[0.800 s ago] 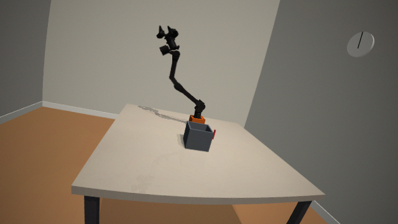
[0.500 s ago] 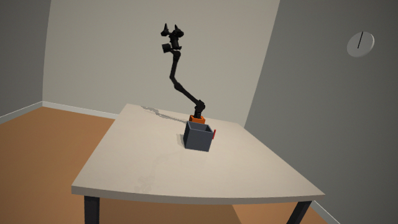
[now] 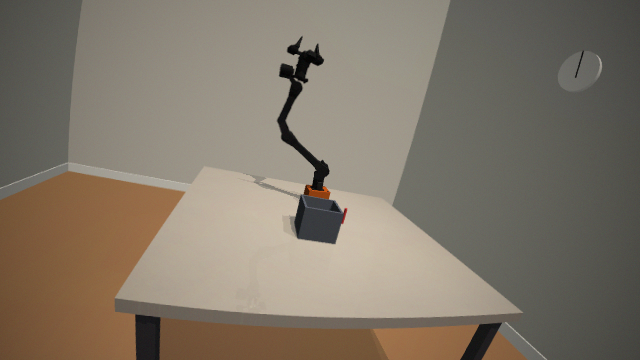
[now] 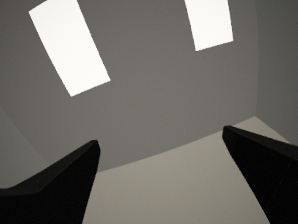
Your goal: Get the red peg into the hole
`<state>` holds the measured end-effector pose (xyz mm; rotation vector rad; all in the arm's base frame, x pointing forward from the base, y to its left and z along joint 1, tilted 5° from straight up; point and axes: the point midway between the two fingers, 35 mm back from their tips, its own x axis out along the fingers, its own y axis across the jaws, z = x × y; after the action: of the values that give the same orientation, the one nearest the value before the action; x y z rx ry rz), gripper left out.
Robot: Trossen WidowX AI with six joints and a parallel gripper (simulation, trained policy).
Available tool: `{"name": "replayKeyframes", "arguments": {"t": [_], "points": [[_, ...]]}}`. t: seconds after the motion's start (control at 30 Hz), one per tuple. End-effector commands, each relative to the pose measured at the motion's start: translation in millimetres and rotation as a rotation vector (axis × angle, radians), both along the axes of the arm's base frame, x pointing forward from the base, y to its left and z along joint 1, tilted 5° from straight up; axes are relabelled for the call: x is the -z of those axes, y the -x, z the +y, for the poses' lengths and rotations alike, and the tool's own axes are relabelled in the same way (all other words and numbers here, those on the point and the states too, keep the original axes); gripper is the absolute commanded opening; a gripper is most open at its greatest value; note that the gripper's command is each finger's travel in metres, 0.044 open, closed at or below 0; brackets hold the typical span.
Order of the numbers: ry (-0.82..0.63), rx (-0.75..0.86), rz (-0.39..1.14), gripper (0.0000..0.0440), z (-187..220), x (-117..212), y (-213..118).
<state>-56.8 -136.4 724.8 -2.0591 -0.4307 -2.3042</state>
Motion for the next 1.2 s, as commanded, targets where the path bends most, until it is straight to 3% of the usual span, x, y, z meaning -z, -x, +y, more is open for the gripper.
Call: {"name": "replayKeyframes", "arguments": {"t": [0.0, 0.3, 0.63, 1.17], "points": [[0.098, 0.073, 0.036, 0.0440, 41, 2, -8], [0.349, 0.240, 0.124, 0.0440, 138, 24, -37], [0.630, 0.400, 0.237, 0.0440, 229, 70, -89], [1.051, 0.581, 0.456, 0.0440, 317, 175, -190]]}}
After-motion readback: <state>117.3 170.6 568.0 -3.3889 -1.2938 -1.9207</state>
